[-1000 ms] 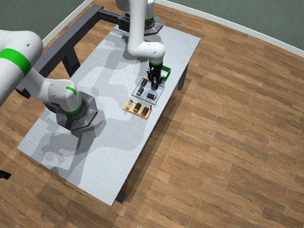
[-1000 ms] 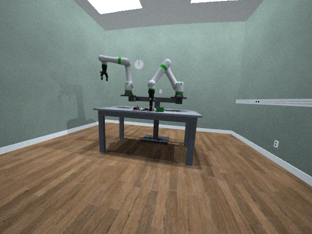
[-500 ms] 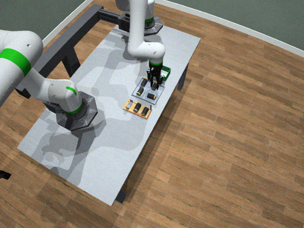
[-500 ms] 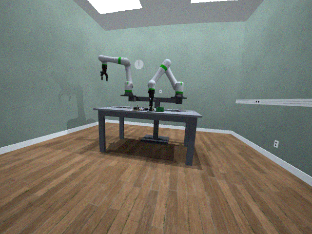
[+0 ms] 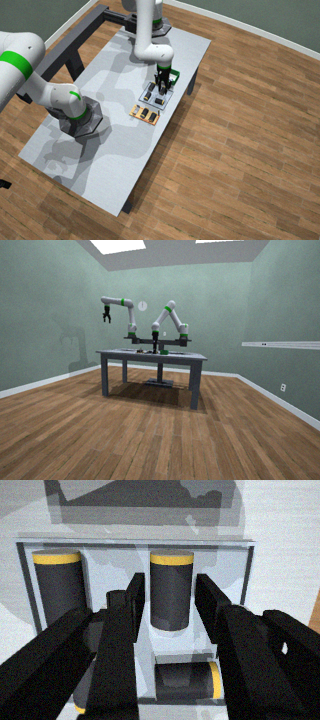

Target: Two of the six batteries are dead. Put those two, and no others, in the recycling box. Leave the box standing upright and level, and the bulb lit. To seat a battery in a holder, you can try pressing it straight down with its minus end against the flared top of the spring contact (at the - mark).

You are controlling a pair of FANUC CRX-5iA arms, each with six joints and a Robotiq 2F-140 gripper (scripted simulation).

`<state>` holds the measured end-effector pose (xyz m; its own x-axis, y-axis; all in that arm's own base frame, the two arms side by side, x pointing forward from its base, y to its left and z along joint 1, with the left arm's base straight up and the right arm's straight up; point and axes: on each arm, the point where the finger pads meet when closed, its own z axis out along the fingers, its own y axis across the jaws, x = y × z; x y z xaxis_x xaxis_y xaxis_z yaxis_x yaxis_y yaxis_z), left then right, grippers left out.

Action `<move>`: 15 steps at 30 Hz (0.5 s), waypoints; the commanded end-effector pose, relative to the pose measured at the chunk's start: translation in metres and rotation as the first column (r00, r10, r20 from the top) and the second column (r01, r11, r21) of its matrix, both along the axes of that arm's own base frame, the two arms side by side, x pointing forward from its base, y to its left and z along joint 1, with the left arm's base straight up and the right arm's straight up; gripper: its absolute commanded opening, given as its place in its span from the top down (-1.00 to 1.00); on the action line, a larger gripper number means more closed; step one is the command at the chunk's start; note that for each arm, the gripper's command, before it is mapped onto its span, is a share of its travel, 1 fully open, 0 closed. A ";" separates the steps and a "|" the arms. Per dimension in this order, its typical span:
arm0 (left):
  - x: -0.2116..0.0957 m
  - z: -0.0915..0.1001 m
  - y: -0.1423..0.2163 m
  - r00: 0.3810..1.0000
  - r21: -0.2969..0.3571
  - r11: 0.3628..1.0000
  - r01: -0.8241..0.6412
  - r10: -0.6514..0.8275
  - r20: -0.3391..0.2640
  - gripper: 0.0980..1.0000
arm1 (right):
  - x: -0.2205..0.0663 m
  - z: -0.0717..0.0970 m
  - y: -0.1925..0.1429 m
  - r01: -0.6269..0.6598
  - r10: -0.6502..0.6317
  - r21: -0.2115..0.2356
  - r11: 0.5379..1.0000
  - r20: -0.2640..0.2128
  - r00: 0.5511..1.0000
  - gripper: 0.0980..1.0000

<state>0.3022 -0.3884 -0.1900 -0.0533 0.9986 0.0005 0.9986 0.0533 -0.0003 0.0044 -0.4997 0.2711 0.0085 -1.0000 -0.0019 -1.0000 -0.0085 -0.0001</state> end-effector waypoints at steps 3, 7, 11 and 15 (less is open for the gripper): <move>0.001 0.002 -0.001 1.000 -0.002 1.000 0.000 0.000 0.001 0.41 | 0.000 0.001 0.000 0.000 0.000 -0.002 1.000 0.000 1.000 -1.00; 0.001 0.009 -0.001 1.000 -0.002 1.000 0.000 0.000 0.001 0.41 | 0.000 0.001 0.000 0.000 0.000 -0.002 1.000 0.000 1.000 -1.00; 0.001 0.016 -0.001 1.000 -0.002 1.000 0.000 0.000 0.001 0.41 | 0.000 0.001 0.000 0.000 0.000 -0.002 1.000 0.000 1.000 -1.00; 0.001 0.035 -0.001 1.000 -0.002 1.000 0.000 0.000 0.001 0.41 | 0.000 0.001 0.000 0.000 0.000 -0.002 1.000 0.000 1.000 -1.00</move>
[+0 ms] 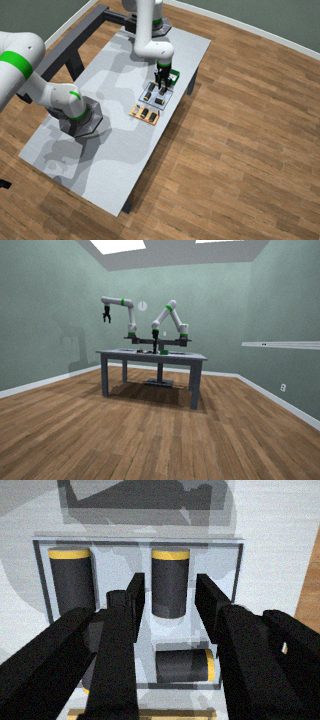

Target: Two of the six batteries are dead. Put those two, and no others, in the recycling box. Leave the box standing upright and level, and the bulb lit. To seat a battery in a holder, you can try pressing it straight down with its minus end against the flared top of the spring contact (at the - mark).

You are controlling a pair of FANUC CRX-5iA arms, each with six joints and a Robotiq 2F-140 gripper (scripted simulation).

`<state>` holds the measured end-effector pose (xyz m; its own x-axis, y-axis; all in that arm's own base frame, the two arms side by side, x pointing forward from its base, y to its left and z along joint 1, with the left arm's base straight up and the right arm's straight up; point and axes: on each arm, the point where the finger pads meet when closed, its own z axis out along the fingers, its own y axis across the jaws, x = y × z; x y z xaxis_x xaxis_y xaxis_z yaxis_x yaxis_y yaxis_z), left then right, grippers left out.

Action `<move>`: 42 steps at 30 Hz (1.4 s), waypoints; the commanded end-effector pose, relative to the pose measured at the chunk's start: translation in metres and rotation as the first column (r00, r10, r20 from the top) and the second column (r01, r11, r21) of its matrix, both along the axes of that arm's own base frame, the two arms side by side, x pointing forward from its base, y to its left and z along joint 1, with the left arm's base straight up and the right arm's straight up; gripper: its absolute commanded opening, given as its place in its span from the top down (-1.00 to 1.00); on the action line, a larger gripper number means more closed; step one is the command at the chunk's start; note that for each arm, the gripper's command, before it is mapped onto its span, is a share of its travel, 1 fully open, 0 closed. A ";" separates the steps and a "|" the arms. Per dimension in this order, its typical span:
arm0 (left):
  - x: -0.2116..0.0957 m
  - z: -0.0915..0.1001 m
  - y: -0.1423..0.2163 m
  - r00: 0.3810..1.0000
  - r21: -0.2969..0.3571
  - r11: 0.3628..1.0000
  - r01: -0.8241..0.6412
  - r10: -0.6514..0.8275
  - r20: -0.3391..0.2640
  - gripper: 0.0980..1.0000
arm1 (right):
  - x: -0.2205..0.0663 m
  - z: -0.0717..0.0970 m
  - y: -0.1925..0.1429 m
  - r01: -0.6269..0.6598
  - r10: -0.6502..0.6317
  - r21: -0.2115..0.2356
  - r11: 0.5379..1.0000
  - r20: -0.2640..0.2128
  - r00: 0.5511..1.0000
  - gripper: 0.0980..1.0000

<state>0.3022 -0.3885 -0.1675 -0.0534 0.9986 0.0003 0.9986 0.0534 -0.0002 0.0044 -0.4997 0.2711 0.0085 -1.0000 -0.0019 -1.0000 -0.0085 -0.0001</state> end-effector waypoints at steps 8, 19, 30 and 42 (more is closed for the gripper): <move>0.001 0.041 -0.001 1.000 -0.002 1.000 0.000 0.000 0.001 0.41 | 0.000 0.001 0.000 0.000 0.000 -0.002 1.000 0.000 1.000 -1.00; 0.001 0.047 -0.001 1.000 -0.002 1.000 0.000 0.000 0.001 0.41 | 0.000 0.001 0.000 0.000 0.000 -0.002 1.000 0.000 1.000 -1.00; 0.001 0.094 -0.001 1.000 -0.002 1.000 0.000 0.000 0.001 0.41 | 0.000 0.001 0.000 0.000 0.000 -0.002 1.000 0.000 1.000 -1.00; 0.024 0.094 -0.094 1.000 -0.002 1.000 0.000 0.000 0.001 0.41 | 0.000 0.001 0.000 0.000 0.000 -0.002 1.000 0.000 1.000 -1.00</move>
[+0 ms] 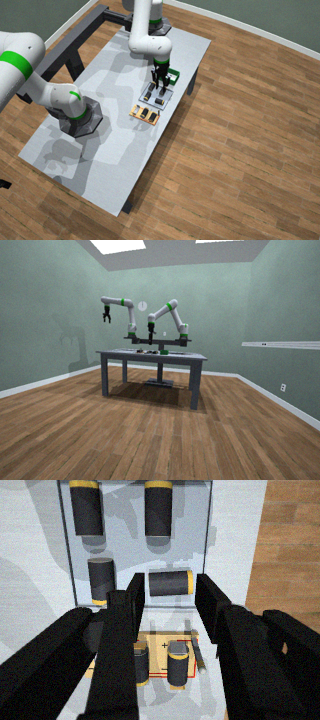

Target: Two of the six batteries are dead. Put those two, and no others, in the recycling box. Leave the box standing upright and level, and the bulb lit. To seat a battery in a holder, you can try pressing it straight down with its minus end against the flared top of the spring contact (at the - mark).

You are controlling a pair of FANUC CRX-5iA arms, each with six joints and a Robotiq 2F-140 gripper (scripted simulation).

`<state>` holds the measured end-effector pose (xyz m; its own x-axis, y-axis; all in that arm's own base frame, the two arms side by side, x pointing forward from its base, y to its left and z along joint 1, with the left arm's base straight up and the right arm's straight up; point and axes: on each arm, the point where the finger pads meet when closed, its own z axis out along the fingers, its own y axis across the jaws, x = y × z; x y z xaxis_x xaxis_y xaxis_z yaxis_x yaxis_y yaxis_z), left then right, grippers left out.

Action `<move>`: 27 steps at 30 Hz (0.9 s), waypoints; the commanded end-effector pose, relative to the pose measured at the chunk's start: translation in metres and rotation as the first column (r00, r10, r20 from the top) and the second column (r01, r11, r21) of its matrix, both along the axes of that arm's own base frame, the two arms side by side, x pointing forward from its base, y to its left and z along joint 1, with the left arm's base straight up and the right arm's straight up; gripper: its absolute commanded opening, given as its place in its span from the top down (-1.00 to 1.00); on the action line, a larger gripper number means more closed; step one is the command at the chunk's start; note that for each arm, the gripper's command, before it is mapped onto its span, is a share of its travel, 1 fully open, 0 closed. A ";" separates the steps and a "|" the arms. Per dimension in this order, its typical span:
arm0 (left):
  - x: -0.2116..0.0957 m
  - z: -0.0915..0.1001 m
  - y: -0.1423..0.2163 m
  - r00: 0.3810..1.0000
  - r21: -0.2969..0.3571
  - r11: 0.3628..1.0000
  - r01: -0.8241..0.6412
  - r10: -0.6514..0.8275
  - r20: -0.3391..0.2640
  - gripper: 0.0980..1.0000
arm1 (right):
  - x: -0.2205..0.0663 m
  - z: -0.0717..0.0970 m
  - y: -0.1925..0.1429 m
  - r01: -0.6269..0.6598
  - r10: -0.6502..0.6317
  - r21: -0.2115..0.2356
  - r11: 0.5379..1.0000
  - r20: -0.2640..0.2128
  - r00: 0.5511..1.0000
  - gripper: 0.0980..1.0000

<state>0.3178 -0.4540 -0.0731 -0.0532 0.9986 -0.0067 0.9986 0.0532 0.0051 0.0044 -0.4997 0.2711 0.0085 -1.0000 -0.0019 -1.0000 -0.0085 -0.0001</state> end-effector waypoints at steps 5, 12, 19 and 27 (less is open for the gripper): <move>0.009 0.000 -0.029 1.000 0.005 1.000 0.000 0.000 -0.004 0.41 | 0.000 0.001 0.000 0.000 0.000 -0.002 1.000 0.000 1.000 -1.00; 0.009 0.000 -0.029 1.000 0.005 1.000 0.018 -0.018 -0.004 0.41 | 0.000 0.001 0.000 0.000 0.000 -0.002 1.000 0.000 1.000 -1.00; 0.009 0.000 -0.029 0.989 0.005 0.989 0.147 -0.147 -0.004 0.41 | 0.000 0.001 0.000 0.000 0.000 -0.002 1.000 0.000 1.000 -1.00; 0.009 0.000 -0.029 0.932 0.005 0.932 0.364 -0.364 -0.004 0.41 | 0.000 0.001 0.000 0.000 0.000 -0.002 1.000 0.000 1.000 -1.00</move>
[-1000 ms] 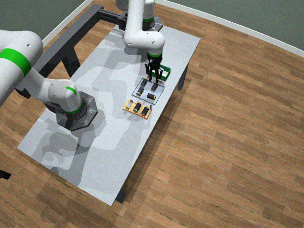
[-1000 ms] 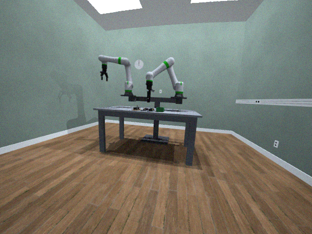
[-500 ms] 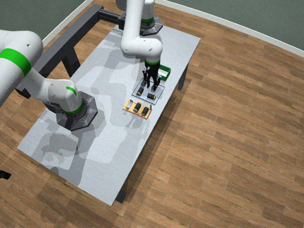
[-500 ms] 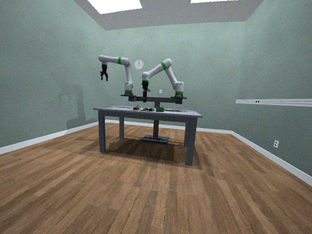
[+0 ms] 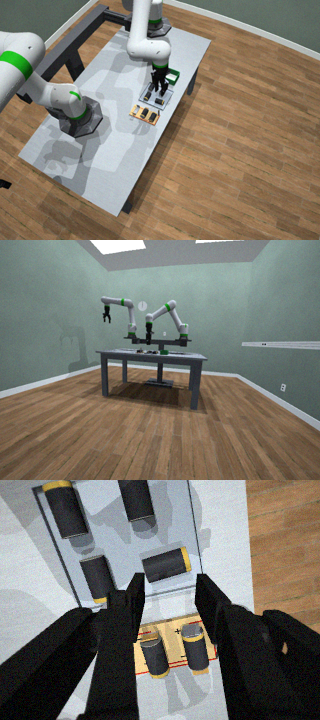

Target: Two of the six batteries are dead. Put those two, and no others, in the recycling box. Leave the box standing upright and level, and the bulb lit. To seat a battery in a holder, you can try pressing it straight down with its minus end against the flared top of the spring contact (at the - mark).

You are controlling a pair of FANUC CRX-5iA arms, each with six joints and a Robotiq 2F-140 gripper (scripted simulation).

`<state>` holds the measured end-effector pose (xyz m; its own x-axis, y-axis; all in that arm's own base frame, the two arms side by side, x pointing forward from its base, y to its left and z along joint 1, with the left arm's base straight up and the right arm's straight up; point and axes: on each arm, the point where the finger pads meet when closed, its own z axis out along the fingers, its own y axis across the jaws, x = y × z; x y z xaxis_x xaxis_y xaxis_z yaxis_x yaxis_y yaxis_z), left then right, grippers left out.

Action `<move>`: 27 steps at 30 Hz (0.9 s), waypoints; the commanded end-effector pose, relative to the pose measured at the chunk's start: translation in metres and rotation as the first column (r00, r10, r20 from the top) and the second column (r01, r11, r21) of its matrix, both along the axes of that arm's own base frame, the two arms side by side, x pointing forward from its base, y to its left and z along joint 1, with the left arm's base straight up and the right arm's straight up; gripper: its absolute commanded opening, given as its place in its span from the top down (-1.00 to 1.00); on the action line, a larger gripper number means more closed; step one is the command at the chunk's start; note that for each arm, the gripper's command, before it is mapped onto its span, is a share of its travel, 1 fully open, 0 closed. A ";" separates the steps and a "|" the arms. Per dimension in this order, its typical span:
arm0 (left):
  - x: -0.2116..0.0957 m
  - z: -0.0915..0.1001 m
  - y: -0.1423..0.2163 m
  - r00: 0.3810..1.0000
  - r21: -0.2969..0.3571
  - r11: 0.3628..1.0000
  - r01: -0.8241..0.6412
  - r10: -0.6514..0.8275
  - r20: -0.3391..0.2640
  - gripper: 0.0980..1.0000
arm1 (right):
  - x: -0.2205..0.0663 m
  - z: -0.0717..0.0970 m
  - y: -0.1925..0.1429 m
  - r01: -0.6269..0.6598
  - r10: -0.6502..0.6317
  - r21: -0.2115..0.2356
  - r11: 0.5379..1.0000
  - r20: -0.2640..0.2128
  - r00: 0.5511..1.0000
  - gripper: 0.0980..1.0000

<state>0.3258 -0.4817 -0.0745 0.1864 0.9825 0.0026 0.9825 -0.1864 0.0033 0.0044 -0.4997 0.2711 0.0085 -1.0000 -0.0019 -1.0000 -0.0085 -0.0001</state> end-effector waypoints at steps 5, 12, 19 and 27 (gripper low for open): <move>0.000 0.001 -0.001 0.930 -0.003 0.930 0.367 -0.367 -0.002 0.41 | 0.000 0.001 0.000 0.000 0.000 -0.002 1.000 0.000 1.000 -1.00; 0.000 0.001 -0.001 0.802 -0.003 0.802 0.597 -0.597 -0.002 0.41 | 0.000 0.001 0.000 0.000 0.000 -0.002 1.000 0.000 1.000 -1.00; 0.000 0.001 -0.001 0.566 -0.002 0.566 0.825 -0.825 -0.002 0.41 | 0.000 0.001 0.000 0.000 0.000 -0.002 1.000 0.000 1.000 -1.00; 0.000 0.001 -0.001 0.379 -0.002 0.379 0.925 -0.925 -0.002 0.41 | 0.000 0.001 0.000 0.000 0.000 -0.002 1.000 0.000 1.000 -1.00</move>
<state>0.3257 -0.4819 -0.0745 0.9555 0.2938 0.0246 0.2939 -0.9558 0.0019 0.0044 -0.4997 0.2711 0.0085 -1.0000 -0.0019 -1.0000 -0.0085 -0.0001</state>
